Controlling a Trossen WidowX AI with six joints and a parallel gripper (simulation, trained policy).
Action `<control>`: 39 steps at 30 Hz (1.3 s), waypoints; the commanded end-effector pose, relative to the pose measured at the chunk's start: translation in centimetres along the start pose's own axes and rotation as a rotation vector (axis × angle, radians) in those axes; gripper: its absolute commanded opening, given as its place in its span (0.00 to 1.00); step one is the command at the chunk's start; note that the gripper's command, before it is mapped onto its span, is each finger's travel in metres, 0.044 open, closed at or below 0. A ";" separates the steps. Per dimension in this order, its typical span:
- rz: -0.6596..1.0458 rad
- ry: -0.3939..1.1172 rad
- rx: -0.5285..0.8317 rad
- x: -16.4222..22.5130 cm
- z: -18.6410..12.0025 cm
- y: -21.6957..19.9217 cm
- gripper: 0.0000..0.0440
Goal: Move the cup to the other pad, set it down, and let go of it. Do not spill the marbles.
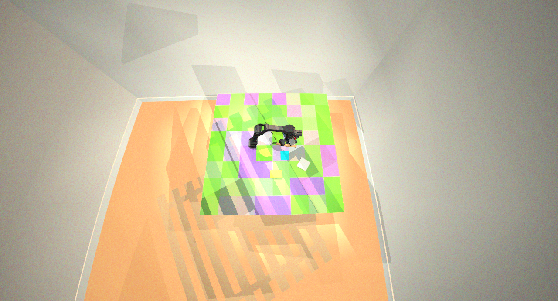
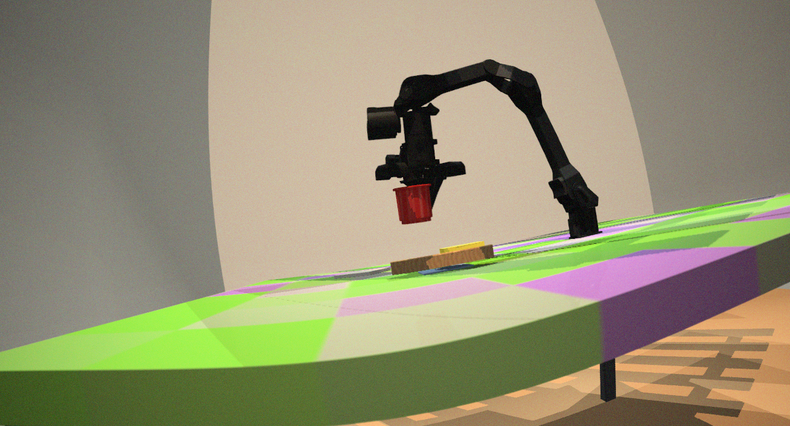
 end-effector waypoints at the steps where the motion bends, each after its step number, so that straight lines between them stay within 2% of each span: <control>1: 0.014 -0.013 -0.007 -0.9 0.0 -0.6 0.00; 21: 0.130 -0.051 -0.020 -5.4 2.3 -4.9 0.00; 39: 0.191 -0.049 -0.015 -5.7 6.1 -7.6 0.00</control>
Point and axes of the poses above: the point midway between the two fingers, 35 mm back from their tips, its own z axis out along the fingers, its own y axis across the jaws, x = y × z, the point moved 7 cm from there along -z, back along the fingers, and after that the axes turned 4 degrees about -z, right-handed, at the moved point
